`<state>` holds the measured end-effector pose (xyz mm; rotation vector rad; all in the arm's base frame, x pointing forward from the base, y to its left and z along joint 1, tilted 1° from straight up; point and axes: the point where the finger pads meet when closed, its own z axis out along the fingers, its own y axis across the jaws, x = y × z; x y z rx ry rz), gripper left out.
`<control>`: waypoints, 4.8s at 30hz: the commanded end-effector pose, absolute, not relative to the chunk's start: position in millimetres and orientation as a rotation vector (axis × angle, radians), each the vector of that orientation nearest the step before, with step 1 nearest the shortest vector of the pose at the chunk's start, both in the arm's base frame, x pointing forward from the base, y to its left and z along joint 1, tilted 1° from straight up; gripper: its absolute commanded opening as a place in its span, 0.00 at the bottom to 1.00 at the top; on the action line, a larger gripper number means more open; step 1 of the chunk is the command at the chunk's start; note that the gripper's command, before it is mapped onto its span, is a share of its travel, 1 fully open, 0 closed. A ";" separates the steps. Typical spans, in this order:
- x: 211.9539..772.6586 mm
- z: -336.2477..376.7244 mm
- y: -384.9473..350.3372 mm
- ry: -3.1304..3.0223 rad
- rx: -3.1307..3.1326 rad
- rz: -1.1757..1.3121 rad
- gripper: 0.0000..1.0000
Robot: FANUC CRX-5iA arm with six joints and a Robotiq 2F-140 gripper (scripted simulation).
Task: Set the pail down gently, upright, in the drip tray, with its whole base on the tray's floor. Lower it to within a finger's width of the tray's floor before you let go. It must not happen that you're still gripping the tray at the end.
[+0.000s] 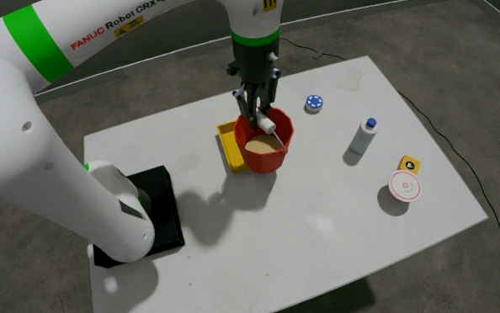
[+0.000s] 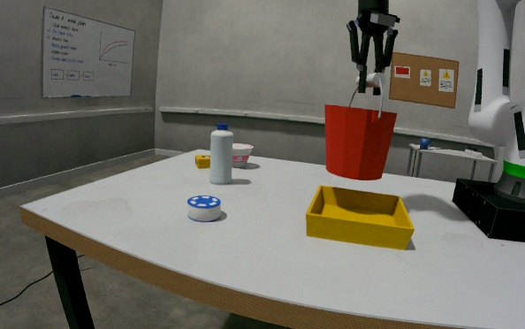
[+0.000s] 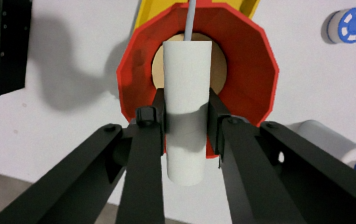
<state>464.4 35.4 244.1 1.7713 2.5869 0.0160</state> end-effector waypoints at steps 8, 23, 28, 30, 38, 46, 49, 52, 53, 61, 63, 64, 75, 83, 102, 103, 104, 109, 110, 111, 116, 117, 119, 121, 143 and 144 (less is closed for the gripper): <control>460.6 245.0 57.1 2.585 1.771 0.017 0.10; 454.7 245.1 87.9 2.585 1.771 0.017 0.10; 452.7 245.1 98.2 2.585 1.771 0.017 0.10; 451.9 245.1 102.1 2.585 1.771 0.017 0.10; 449.9 245.1 112.5 2.585 1.771 0.017 0.10; 447.8 245.1 123.8 2.585 1.771 0.017 0.10; 447.1 245.1 127.2 2.585 1.771 0.017 0.10; 446.9 245.1 128.3 2.585 1.771 0.017 0.10; 446.7 245.1 129.3 2.585 1.771 0.017 0.10; 445.5 245.2 135.5 2.585 1.771 0.017 0.10; 445.3 245.2 136.6 2.585 1.771 0.017 0.10; 445.2 245.2 137.1 2.585 1.771 0.017 0.10; 444.7 245.2 139.8 2.585 1.771 0.017 0.10; 444.6 245.2 140.4 2.585 1.771 0.017 0.10; 444.5 245.2 140.4 2.585 1.771 0.017 0.10; 444.5 245.2 140.4 2.585 1.771 0.017 0.10; 444.5 245.2 140.4 2.585 1.771 0.017 0.10; 444.5 245.2 140.4 2.585 1.771 0.017 0.10; 444.5 245.2 140.4 2.585 1.771 0.017 0.10; 444.5 245.2 140.4 2.585 1.771 0.017 0.10; 444.5 245.2 140.4 2.585 1.771 0.017 0.10; 444.5 245.2 140.4 2.585 1.771 0.017 0.10; 444.5 245.2 140.4 2.585 1.771 0.017 0.10; 444.5 245.2 140.4 2.585 1.771 0.017 0.10; 444.5 245.1 140.4 2.585 1.771 0.017 0.10; 444.5 245.1 140.4 2.585 1.771 0.017 0.10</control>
